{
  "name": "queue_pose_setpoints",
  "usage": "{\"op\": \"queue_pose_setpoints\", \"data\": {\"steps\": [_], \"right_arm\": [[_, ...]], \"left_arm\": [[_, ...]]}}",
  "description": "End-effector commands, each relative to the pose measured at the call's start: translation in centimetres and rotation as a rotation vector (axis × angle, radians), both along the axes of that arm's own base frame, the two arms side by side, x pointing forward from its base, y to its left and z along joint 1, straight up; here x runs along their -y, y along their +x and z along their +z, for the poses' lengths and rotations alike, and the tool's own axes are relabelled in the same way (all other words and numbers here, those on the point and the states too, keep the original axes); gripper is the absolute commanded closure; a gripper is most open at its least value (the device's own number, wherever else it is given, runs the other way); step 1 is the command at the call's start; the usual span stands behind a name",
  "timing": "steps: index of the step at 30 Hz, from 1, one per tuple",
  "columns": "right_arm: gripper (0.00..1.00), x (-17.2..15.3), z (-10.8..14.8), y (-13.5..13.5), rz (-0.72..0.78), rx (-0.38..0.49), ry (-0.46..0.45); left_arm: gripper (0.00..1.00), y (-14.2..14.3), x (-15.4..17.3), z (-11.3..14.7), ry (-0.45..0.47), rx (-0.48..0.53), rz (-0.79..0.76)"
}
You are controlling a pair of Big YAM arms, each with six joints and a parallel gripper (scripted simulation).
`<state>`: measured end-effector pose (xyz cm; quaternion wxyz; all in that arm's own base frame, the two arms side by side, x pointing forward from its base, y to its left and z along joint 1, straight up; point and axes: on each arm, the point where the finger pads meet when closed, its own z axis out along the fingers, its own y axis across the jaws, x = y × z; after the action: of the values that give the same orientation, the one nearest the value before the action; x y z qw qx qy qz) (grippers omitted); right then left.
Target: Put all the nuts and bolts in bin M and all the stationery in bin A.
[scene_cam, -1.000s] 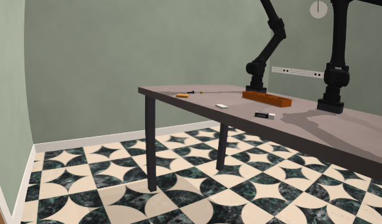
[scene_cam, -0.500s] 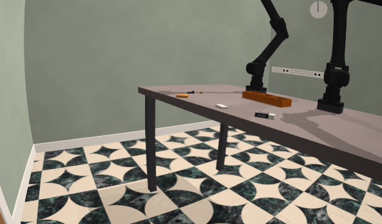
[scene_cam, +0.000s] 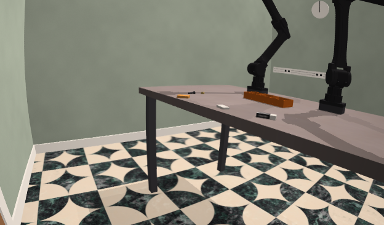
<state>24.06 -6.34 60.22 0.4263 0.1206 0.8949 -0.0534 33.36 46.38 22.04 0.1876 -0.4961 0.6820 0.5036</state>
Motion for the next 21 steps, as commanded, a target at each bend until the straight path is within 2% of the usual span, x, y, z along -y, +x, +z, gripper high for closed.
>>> {"op": "queue_pose_setpoints", "data": {"steps": [1, 21], "right_arm": [[0.0, 0.01, 0.07, -0.55, 0.003, -0.003, -0.007], [0.0, 0.01, 0.07, -0.55, 0.003, -0.003, -0.007]], "left_arm": [[0.0, 0.1, -0.08, 0.59, 0.008, 0.009, 0.0], [0.0, 0.0, 0.0, 0.01, 0.0, 0.0, 0.0]]}}
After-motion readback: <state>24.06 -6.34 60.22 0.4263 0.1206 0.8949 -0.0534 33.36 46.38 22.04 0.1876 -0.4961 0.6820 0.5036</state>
